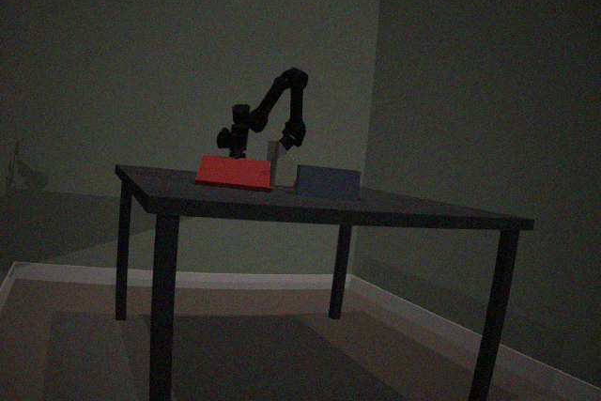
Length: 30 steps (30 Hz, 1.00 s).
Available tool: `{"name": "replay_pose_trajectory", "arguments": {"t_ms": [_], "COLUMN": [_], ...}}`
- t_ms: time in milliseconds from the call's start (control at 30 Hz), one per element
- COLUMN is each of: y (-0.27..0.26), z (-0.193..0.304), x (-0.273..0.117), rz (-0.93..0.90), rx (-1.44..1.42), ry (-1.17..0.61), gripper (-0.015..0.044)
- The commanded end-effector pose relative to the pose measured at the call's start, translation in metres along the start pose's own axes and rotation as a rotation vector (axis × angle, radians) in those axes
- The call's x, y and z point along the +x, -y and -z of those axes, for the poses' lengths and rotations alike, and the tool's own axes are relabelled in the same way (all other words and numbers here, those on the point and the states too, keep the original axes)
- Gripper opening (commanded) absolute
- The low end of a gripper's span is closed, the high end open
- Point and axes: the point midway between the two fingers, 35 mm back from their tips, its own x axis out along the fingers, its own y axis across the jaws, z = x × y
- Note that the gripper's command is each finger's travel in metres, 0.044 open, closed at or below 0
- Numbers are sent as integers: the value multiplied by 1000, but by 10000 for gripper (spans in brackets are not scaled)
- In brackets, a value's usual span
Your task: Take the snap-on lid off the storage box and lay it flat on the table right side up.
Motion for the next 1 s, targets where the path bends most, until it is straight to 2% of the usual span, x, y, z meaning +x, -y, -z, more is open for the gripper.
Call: {"name": "replay_pose_trajectory", "arguments": {"t_ms": [0, 767, 967], "y": [9, 24, 15], "z": [2, 3, 1], "x": [5, 17, 13], "rz": [21, 21, 21], "rx": [4, 4, 4], "ry": [-3, -3, -3], "gripper": [0, 0, 157]}}
